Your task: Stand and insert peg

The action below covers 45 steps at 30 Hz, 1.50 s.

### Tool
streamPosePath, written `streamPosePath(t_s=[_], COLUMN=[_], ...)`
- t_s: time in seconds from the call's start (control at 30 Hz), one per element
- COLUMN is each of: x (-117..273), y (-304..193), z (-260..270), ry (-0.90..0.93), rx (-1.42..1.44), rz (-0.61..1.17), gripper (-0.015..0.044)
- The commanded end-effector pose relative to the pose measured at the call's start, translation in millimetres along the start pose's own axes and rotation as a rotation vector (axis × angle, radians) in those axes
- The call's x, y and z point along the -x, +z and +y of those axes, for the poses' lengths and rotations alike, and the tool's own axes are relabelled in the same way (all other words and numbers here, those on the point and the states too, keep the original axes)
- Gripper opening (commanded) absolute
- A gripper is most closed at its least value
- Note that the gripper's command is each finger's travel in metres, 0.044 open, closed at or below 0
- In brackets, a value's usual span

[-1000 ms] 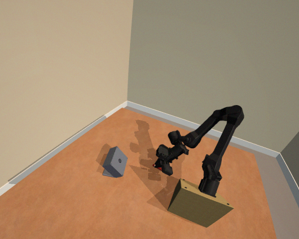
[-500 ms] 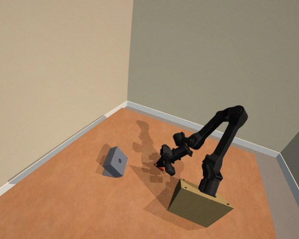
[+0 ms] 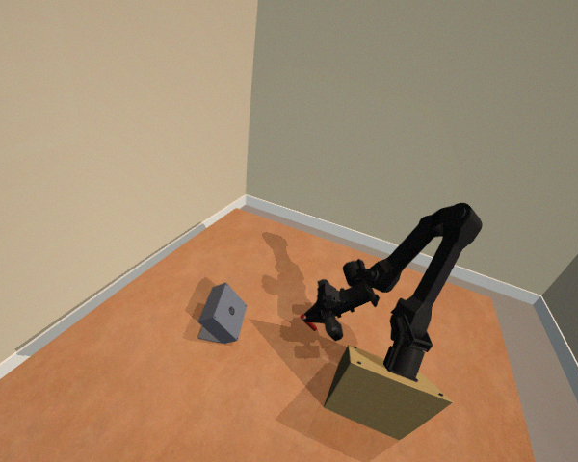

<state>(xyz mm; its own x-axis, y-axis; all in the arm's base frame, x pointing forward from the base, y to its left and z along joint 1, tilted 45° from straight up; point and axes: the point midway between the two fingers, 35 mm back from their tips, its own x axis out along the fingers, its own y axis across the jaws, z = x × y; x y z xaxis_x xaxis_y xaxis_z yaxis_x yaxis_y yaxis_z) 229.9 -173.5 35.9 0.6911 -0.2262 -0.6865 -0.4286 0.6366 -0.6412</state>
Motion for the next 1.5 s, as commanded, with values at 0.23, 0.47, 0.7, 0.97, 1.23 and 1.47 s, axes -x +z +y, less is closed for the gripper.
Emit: streamPosePath(t_s=[0.23, 0.47, 0.7, 0.97, 1.23, 1.47], x=[5.9, 9.8, 13.4, 17.4, 21.1, 24.2], y=[-2.9, -5.6, -8.5, -12.0, -15.8, -19.3], z=[0.7, 0.8, 1.0, 1.1, 1.2, 1.3], ry=[0.002, 0.003, 0.003, 0.004, 0.004, 0.005], rx=[0.003, 0.004, 0.004, 0.004, 0.004, 0.004], rz=[-0.091, -0.151, -0.212, -0.281, -0.350, -0.411], gripper=[0.0050, 0.0050, 0.0050, 0.0050, 0.0050, 0.0050])
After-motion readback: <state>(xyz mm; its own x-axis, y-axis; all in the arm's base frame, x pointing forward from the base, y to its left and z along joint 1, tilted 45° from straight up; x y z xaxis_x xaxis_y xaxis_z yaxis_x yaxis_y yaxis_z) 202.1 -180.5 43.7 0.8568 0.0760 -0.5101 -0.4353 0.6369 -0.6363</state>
